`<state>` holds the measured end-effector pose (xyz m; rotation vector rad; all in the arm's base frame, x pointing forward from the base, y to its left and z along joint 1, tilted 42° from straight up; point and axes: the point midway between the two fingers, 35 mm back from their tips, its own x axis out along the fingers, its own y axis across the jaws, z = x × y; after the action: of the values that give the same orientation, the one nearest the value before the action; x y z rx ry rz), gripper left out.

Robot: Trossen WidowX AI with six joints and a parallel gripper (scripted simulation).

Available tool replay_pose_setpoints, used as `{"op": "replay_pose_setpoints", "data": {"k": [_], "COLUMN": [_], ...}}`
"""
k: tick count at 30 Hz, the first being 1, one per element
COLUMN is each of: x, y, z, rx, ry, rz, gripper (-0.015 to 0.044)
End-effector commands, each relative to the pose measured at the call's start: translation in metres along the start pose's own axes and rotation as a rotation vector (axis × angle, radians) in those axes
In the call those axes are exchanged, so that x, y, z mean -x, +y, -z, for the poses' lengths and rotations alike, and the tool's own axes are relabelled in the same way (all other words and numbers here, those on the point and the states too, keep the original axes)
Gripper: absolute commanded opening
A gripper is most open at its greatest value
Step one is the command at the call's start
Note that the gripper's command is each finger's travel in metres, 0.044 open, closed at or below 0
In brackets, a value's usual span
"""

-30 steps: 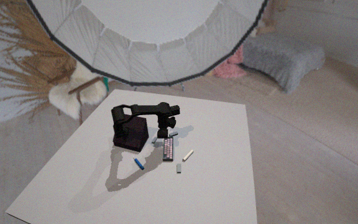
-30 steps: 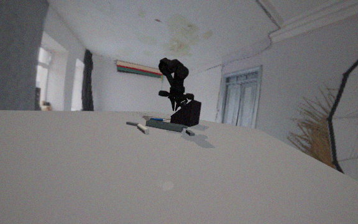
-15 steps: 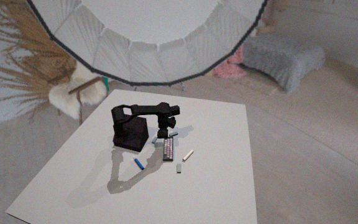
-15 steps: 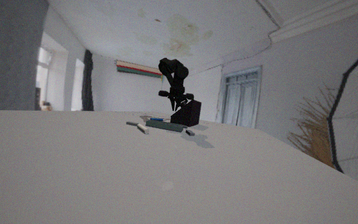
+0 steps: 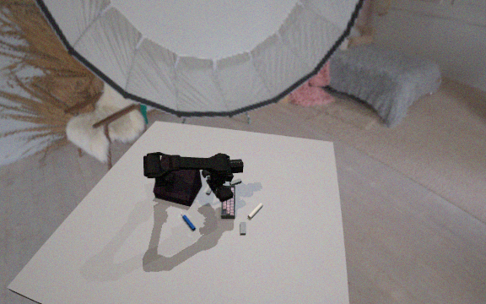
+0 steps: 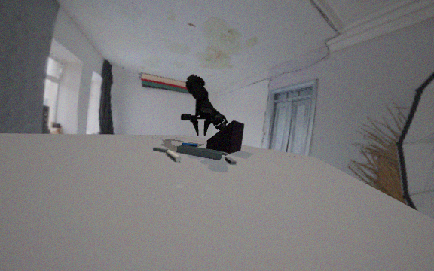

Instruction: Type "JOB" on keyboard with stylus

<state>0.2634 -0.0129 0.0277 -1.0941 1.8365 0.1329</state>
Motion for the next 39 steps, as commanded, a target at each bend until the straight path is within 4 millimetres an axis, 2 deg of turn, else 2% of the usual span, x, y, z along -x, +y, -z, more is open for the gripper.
{"op": "replay_pose_setpoints", "data": {"k": [1,9,19,27,39], "x": [-0.012,-0.018,-0.024,-0.026,-0.026], "y": [-0.021,-0.025,-0.02,-0.014,-0.015], "z": [0.064,0.098,0.141,0.164,0.164], "rx": [0.635,0.96,1.332,1.645,1.657], "ry": [-0.023,-0.084,-0.203,-0.315,-0.319], "rz": [-0.158,-0.228,-0.293,-0.3,-0.3], "gripper": [0.015,0.015,0.015,0.015,0.015]}}
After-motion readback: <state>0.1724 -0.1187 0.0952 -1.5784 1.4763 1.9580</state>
